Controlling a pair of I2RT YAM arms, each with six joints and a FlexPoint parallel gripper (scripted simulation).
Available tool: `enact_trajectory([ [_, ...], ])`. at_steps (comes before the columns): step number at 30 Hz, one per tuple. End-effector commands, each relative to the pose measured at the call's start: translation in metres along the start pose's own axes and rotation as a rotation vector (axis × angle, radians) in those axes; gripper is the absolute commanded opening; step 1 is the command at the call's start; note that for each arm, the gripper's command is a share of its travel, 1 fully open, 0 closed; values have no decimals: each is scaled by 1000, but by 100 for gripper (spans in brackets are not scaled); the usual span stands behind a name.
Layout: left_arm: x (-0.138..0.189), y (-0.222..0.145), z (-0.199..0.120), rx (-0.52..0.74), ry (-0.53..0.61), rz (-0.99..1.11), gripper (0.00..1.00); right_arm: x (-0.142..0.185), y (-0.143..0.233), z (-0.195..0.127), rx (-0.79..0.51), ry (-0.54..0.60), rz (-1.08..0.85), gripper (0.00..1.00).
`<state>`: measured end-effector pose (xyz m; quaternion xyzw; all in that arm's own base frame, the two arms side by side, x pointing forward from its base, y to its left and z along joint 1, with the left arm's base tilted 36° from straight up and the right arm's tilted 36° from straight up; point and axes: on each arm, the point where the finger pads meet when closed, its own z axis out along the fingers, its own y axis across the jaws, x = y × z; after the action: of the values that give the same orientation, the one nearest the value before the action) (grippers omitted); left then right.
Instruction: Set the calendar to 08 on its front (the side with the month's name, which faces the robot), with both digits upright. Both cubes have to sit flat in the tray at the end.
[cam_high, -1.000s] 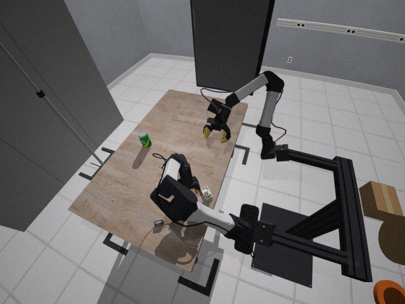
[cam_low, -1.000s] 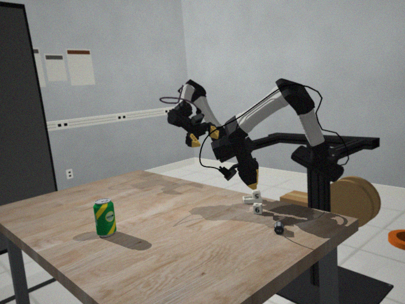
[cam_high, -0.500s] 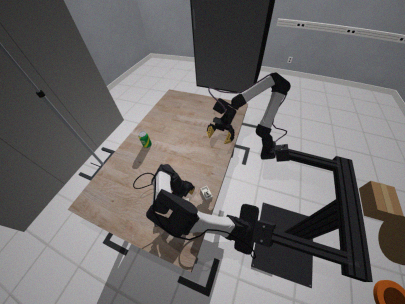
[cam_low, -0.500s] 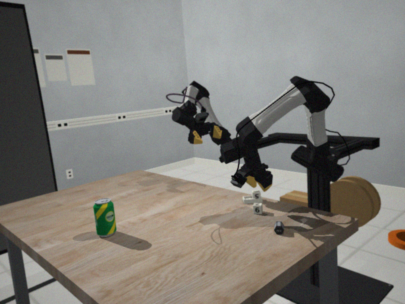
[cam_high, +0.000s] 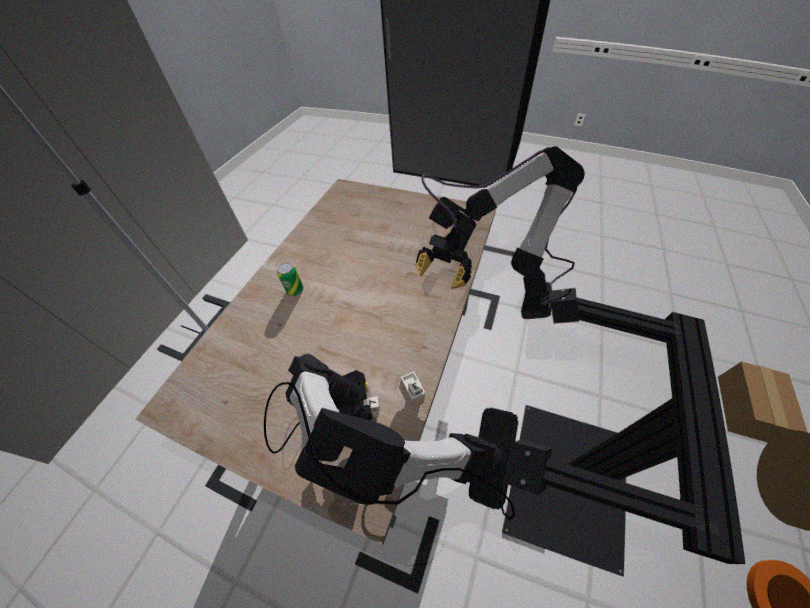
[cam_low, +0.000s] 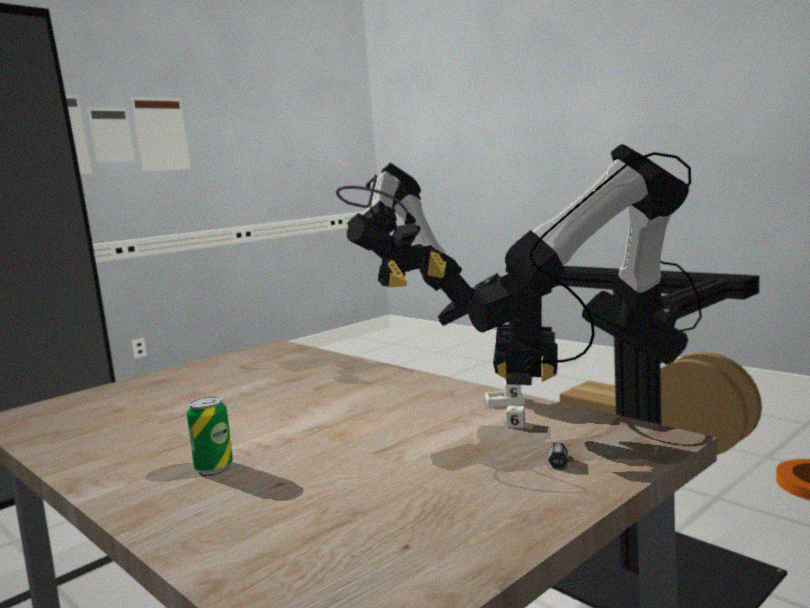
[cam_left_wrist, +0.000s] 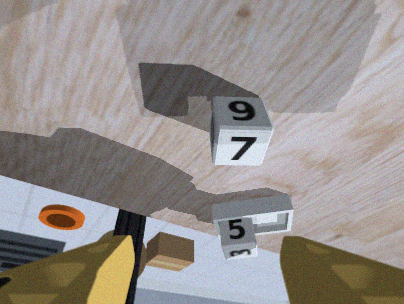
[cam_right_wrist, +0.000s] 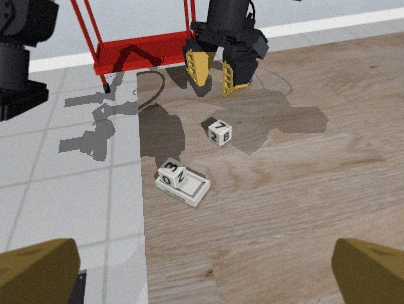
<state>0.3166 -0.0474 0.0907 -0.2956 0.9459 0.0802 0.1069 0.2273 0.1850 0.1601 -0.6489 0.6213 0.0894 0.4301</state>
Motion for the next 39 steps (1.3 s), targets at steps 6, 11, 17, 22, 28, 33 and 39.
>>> enact_trajectory([
  [6, -29, 3, -20, 204, -44, -487, 61, -9, -7, -2, 44, -25, -40, 100],
  [11, -38, -6, 6, 122, -213, -314, 61, -9, -7, -2, 44, -25, -40, 100],
  [17, -30, -15, 26, 28, -325, -112, 61, -9, -7, -2, 44, -25, -40, 100],
  [22, -10, -24, 45, -49, -375, 63, 57, -9, -7, -2, 44, -25, -40, 100],
  [28, -7, -24, 53, -51, -351, 68, 55, -9, -7, -2, 44, -25, -40, 100],
  [33, -12, -21, 71, -60, -346, 67, 51, -9, -7, -2, 44, -24, -40, 100],
  [39, -19, -28, 73, -45, -357, 64, 49, -9, -7, -2, 44, -24, -40, 100],
])
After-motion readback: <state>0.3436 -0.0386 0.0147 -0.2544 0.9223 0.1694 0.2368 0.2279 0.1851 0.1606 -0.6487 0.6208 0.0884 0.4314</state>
